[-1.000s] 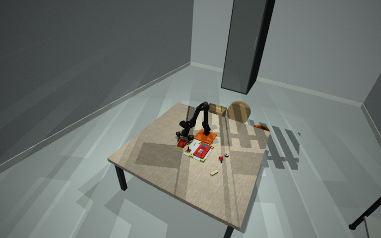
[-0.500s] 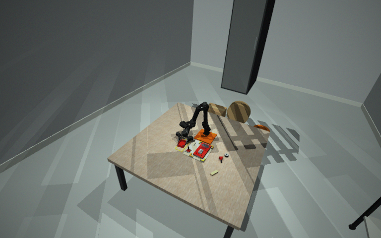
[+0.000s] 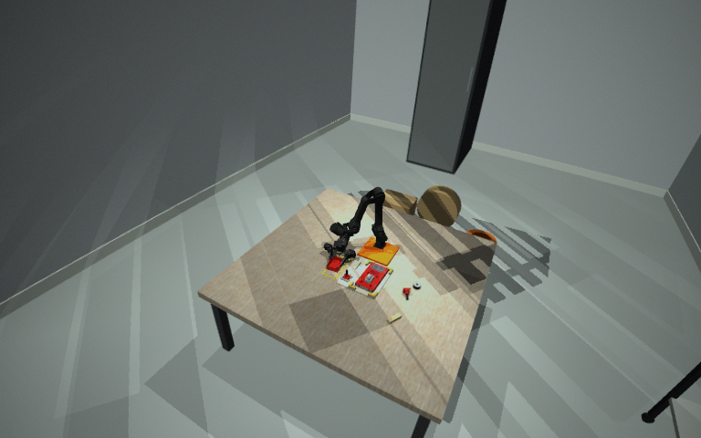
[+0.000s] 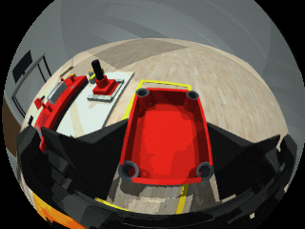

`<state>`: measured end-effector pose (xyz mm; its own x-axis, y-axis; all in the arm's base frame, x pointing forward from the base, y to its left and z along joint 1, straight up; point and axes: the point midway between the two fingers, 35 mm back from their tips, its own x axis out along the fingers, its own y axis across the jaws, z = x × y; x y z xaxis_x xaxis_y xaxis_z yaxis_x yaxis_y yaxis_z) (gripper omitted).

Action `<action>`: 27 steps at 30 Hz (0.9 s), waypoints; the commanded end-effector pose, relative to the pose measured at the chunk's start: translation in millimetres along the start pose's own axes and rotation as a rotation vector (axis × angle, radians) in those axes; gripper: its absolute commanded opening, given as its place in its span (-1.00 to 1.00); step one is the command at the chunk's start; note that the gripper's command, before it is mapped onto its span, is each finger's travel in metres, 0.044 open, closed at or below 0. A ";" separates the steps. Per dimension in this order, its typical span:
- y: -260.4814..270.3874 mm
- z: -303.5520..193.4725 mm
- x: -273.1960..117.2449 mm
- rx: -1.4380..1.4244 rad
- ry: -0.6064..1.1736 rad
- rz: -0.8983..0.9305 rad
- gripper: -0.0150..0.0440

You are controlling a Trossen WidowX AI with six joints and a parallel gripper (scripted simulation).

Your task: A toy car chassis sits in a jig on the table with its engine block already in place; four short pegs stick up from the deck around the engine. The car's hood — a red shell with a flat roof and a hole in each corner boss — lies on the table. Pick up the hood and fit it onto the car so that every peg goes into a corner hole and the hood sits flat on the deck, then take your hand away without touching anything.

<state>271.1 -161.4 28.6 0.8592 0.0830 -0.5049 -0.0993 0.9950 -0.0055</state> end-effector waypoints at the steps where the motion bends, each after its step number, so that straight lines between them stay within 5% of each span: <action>1: -3.4 10.6 -3.6 -0.010 -0.006 -0.006 -0.27; 4: -4.1 17.7 -7.1 -0.010 -0.007 -0.006 -0.49; 27: -0.7 63.4 -36.2 -0.010 -0.008 -0.006 -0.49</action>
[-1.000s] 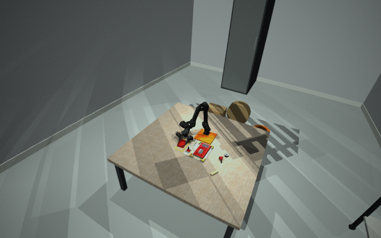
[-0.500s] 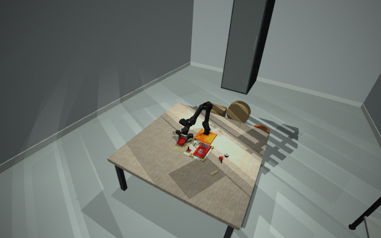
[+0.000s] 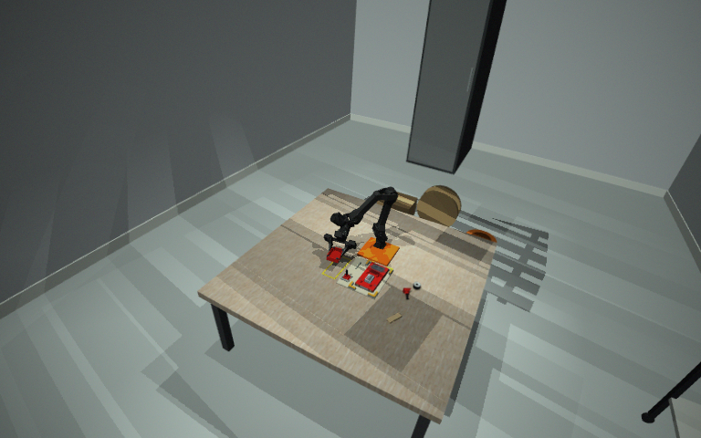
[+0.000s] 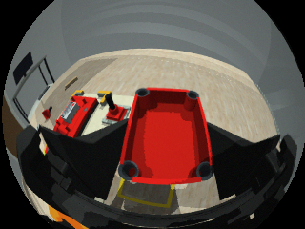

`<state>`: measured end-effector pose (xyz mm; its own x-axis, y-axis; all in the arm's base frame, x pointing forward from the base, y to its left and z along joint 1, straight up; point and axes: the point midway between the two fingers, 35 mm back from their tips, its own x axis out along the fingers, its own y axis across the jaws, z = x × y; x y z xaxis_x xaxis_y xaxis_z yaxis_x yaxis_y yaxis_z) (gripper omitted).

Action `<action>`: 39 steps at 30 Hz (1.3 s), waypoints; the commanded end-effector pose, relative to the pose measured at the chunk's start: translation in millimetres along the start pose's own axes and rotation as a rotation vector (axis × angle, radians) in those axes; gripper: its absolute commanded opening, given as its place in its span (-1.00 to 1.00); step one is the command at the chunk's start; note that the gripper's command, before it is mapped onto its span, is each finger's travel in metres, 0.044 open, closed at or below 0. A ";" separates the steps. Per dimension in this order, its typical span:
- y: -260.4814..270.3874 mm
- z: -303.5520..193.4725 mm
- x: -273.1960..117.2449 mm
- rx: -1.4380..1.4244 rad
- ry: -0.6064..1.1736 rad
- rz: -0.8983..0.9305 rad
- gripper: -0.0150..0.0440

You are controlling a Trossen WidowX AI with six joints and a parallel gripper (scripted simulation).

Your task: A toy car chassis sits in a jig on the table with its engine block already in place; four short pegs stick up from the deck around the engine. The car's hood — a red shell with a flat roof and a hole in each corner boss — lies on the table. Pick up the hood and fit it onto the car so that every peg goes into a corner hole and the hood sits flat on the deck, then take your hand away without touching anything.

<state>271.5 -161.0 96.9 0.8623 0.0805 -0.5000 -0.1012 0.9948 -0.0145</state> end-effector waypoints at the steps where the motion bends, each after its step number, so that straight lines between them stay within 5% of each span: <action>1: -0.8 4.2 -2.0 -0.002 -0.002 -0.003 -0.49; 39: 0.0 1.2 -0.7 0.792 -0.003 -0.002 -0.49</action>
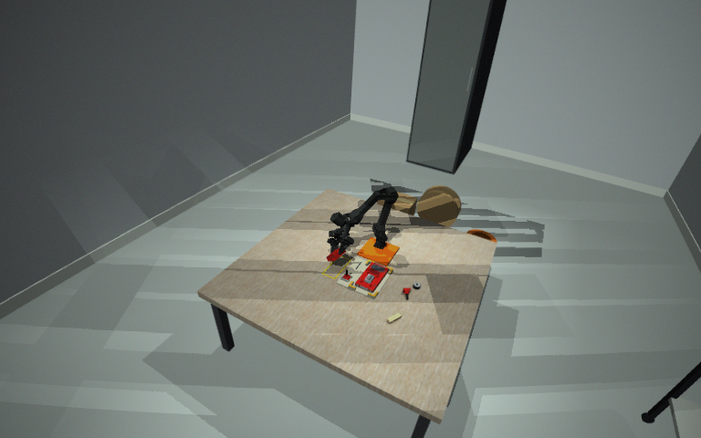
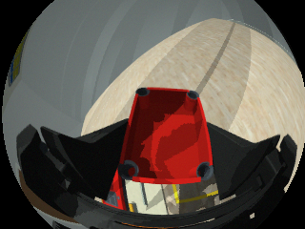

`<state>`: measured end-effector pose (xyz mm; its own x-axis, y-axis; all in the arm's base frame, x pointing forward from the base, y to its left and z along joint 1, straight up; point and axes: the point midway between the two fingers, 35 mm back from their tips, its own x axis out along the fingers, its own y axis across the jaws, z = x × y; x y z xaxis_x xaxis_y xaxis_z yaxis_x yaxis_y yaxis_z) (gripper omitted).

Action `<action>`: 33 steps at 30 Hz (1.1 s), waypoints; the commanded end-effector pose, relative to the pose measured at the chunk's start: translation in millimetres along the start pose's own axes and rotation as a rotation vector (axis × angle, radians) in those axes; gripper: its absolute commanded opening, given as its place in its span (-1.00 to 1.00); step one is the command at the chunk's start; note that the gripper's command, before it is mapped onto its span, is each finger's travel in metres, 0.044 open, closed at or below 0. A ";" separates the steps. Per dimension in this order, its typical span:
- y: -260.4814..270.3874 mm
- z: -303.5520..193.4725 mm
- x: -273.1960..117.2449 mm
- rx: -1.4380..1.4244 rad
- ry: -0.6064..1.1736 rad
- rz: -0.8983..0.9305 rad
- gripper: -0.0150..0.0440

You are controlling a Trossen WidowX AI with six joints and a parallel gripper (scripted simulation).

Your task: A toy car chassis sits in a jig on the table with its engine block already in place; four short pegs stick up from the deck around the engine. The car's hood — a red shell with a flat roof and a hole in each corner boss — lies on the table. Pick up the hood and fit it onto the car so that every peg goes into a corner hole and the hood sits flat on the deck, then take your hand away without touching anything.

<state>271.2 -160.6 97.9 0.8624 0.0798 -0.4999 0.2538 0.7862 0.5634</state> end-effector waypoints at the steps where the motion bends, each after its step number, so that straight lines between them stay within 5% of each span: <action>1: -0.1 0.6 0.0 0.089 -0.003 0.000 -0.49; 33: -0.4 0.1 0.2 0.794 -0.003 0.001 -0.49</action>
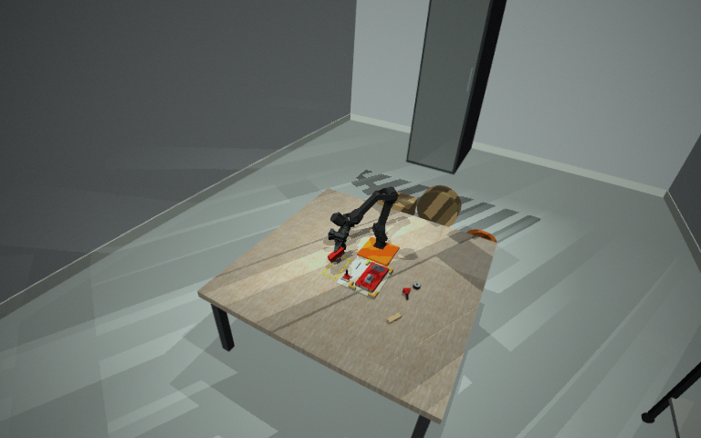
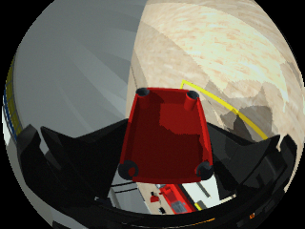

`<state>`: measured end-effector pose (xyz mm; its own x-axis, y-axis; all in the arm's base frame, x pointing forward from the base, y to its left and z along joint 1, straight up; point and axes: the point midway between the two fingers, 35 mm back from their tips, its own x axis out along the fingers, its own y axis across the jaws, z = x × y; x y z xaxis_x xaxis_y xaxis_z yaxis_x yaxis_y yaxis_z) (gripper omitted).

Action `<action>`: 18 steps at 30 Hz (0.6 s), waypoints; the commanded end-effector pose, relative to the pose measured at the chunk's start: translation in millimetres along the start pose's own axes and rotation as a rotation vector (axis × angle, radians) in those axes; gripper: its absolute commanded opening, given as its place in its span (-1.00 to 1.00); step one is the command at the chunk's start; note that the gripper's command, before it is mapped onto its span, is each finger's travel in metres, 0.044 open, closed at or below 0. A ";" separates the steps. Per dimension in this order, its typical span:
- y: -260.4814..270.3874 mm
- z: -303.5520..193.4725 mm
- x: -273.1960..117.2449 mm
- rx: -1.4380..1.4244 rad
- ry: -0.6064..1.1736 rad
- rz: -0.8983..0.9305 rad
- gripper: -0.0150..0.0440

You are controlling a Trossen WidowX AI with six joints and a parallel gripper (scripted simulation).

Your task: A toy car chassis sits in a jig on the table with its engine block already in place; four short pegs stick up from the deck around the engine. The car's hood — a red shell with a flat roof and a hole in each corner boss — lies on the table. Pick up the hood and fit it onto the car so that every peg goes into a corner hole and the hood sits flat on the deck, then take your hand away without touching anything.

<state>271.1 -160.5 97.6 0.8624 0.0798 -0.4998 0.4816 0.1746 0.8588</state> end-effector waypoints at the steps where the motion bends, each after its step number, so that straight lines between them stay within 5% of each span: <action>1: -0.1 0.5 0.1 0.091 -0.003 0.002 -0.49; 18: -8.9 -0.3 2.2 0.606 -0.002 0.002 -0.49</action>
<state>269.0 -161.9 90.3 0.8611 0.0747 -0.5030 0.4968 -0.3343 0.8009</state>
